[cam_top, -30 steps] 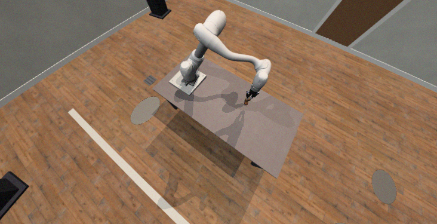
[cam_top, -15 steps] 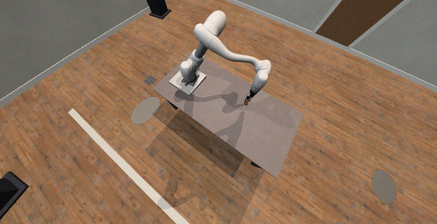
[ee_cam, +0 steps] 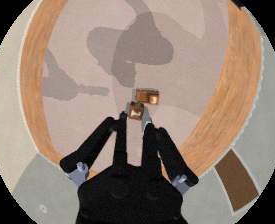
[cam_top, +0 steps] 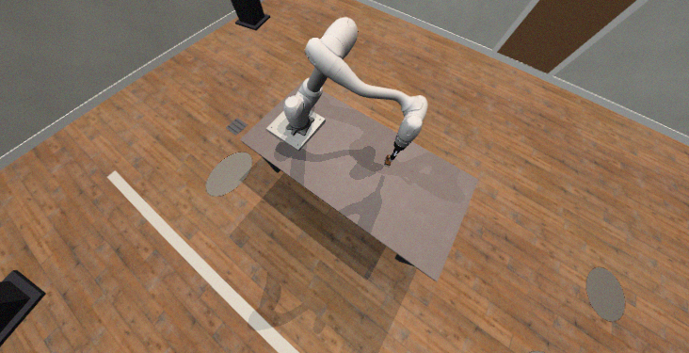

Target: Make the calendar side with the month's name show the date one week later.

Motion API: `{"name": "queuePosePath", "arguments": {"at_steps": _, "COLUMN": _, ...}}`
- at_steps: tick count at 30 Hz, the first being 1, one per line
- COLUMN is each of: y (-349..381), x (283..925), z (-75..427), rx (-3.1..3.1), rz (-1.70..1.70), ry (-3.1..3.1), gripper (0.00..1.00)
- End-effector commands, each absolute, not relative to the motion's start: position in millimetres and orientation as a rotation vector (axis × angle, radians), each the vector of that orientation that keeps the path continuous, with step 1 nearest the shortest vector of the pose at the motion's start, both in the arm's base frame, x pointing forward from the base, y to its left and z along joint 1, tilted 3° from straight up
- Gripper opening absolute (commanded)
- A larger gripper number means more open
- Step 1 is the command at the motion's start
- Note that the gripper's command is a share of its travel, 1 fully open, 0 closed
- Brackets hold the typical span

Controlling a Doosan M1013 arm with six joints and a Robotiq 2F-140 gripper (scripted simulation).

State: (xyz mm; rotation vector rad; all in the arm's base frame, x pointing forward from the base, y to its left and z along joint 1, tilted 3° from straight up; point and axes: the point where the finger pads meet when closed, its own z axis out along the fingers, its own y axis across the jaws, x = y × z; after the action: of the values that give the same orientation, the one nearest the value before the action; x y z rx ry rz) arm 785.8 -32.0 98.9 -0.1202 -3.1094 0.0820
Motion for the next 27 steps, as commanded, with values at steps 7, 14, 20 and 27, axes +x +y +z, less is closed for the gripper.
{"name": "queuePosePath", "arguments": {"at_steps": 7, "y": -38, "x": 786, "z": 99, "rx": 0.474, "rz": 0.059, "ry": -3.067, "gripper": 0.24}}
{"name": "queuePosePath", "arguments": {"at_steps": 14, "y": -42, "x": 787, "z": 98, "rx": 0.902, "rz": 0.05, "ry": -2.964, "gripper": 0.24}}
{"name": "queuePosePath", "arguments": {"at_steps": 20, "y": -45, "x": 787, "z": 98, "rx": 1.252, "rz": 0.042, "ry": -2.831, "gripper": 0.24}}
{"name": "queuePosePath", "arguments": {"at_steps": 27, "y": -49, "x": 788, "z": 98, "rx": 1.602, "rz": 0.032, "ry": -2.645, "gripper": 0.24}}
